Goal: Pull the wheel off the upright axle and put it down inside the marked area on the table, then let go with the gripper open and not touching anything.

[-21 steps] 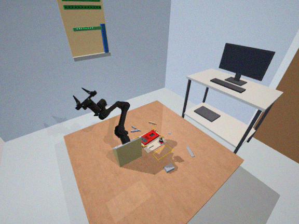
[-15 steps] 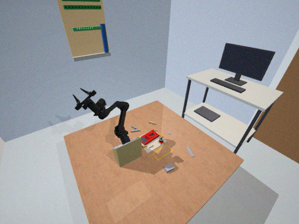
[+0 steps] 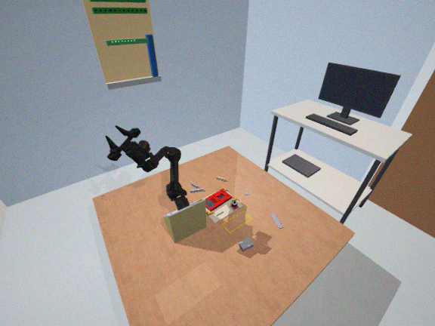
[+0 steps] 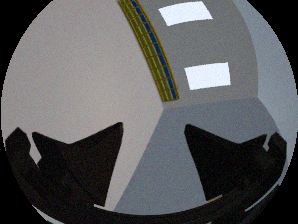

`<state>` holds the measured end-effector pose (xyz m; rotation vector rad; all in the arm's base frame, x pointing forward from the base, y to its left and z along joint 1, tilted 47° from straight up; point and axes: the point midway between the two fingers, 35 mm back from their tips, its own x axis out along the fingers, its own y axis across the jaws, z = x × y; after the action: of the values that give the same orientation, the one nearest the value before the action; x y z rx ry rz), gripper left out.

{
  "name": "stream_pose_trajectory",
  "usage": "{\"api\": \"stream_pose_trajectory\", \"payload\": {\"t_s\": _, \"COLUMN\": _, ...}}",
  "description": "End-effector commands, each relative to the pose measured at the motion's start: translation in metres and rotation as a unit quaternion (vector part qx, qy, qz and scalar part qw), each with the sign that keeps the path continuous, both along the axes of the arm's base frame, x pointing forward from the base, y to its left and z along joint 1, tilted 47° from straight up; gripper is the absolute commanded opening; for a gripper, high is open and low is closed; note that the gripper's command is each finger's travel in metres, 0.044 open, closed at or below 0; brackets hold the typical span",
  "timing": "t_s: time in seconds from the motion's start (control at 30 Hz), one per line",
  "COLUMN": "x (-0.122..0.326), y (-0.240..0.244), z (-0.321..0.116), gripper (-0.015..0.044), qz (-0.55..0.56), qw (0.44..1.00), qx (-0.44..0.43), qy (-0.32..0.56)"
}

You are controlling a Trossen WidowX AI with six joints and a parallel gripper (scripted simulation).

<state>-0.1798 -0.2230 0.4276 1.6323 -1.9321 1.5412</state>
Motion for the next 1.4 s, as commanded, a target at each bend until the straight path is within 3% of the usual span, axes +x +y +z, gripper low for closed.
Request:
{"api": "stream_pose_trajectory", "payload": {"t_s": 0.0, "x": 0.003, "y": -0.018, "z": -0.010, "gripper": 0.0300, "qz": 0.032, "qw": 0.999, "qx": 0.013, "qy": -0.023}}
{"api": "stream_pose_trajectory", "payload": {"t_s": 0.7, "x": 0.075, "y": -0.126, "z": -0.075, "gripper": 0.0300, "qz": 0.253, "qw": 0.945, "qx": 0.133, "qy": -0.160}}
{"api": "stream_pose_trajectory", "payload": {"t_s": 1.0, "x": 0.130, "y": -0.164, "z": -0.105, "gripper": 0.0300, "qz": 0.358, "qw": 0.886, "qx": 0.189, "qy": -0.227}}
{"api": "stream_pose_trajectory", "payload": {"t_s": 1.37, "x": 0.217, "y": -0.194, "z": -0.158, "gripper": 0.0300, "qz": 0.465, "qw": 0.771, "qx": 0.293, "qy": -0.321}}
